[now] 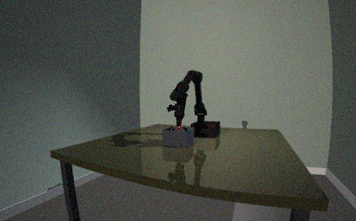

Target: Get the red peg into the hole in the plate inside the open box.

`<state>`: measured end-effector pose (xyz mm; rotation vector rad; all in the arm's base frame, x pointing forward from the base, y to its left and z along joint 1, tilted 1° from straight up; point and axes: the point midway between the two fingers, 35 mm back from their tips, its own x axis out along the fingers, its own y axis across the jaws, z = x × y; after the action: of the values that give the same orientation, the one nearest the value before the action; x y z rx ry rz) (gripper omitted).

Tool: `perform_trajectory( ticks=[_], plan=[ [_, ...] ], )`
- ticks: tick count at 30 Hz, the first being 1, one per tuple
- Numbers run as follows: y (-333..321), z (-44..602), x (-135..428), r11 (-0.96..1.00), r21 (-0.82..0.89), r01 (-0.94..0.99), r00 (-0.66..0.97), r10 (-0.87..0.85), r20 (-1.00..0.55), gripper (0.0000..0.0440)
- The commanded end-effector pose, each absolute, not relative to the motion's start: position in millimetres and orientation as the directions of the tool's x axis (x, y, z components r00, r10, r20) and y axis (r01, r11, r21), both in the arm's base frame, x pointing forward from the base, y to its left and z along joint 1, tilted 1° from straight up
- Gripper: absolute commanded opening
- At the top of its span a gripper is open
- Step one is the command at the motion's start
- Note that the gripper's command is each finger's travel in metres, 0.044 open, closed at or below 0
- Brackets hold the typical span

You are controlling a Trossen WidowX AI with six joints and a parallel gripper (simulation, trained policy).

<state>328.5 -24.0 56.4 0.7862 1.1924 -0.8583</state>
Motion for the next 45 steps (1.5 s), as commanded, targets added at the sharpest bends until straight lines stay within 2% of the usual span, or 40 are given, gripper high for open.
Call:
perform_trajectory(
  ticks=[1, 3, 6, 8, 14, 15, 29, 45],
  plan=[
    [-27, 43, 330, 0.468, 0.051, 0.883, 0.126, -0.131, -0.983, 0.0013],
    [-29, 36, 330, 0.471, 0.041, 0.881, 0.115, -0.128, -0.985, 0.0046],
    [-32, 27, 330, 0.481, 0.025, 0.876, 0.097, -0.126, -0.987, 0.012],
    [-34, 22, 330, 0.492, 0.005, 0.87, 0.078, -0.128, -0.989, 0.0147],
    [-38, 17, 337, 0.49, -0.001, 0.872, 0.068, -0.124, -0.99, 0.0149],
    [-39, 17, 339, 0.491, 0.003, 0.871, 0.072, -0.123, -0.99, 0.0163],
    [-62, 19, 375, 0.505, 0.042, 0.862, 0.126, -0.134, -0.983, 0.0439],
    [-94, 36, 405, 0.48, 0.118, 0.869, 0.235, -0.192, -0.953, 0.044]
  ],
)
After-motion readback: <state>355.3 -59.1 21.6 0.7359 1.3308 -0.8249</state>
